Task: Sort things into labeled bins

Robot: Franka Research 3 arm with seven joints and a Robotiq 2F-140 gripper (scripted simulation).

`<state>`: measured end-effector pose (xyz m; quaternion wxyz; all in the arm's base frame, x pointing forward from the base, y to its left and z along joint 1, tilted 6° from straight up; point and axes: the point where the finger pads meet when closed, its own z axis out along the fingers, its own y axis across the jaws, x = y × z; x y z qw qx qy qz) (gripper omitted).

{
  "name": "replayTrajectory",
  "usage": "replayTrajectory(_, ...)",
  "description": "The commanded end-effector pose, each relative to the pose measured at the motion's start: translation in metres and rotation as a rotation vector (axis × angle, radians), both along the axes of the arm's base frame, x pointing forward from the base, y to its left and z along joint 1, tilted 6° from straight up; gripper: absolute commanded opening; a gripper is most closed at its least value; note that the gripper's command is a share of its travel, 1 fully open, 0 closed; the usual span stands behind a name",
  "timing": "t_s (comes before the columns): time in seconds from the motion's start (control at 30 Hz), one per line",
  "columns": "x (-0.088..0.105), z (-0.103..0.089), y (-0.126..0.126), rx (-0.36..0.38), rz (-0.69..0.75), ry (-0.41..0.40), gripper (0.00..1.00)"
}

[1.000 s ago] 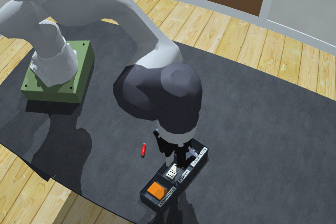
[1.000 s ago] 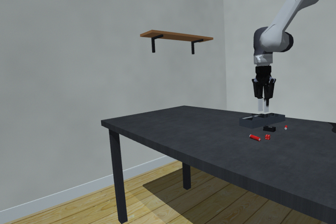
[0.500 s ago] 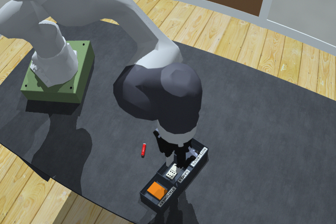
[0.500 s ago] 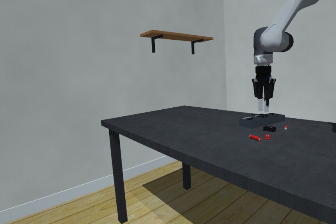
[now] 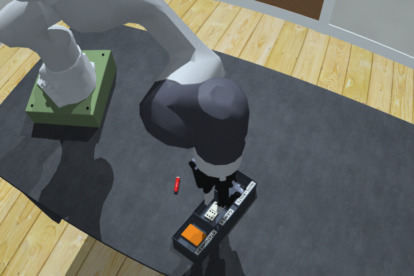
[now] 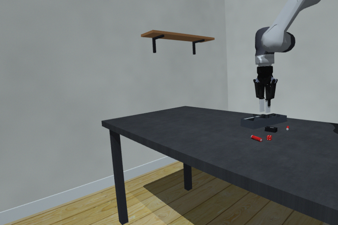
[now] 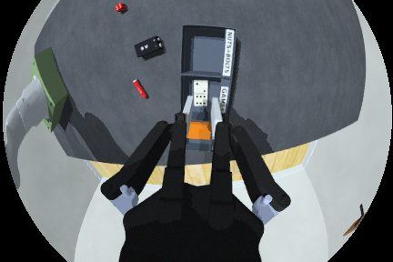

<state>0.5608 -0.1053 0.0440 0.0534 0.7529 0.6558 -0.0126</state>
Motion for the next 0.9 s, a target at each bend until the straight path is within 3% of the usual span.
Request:
replayTrajectory(0.0, -0.002, -0.001, 0.001, 0.002, 0.001, 0.005, 0.19)
replayTrajectory(0.33, -0.004, -0.001, 0.001, 0.002, 0.001, 0.005, 0.19)
replayTrajectory(0.47, -0.023, -0.002, 0.028, -0.007, 0.19, 0.023, 0.19)
replayTrajectory(0.63, -0.046, -0.004, 0.063, -0.019, 0.328, 0.04, 0.19)
replayTrajectory(0.7, -0.046, -0.004, 0.063, -0.019, 0.328, 0.04, 0.19)
replayTrajectory(0.73, -0.051, -0.004, 0.07, -0.017, 0.383, 0.042, 0.19)
replayTrajectory(0.87, -0.07, -0.006, 0.097, -0.017, 0.383, 0.042, 0.19)
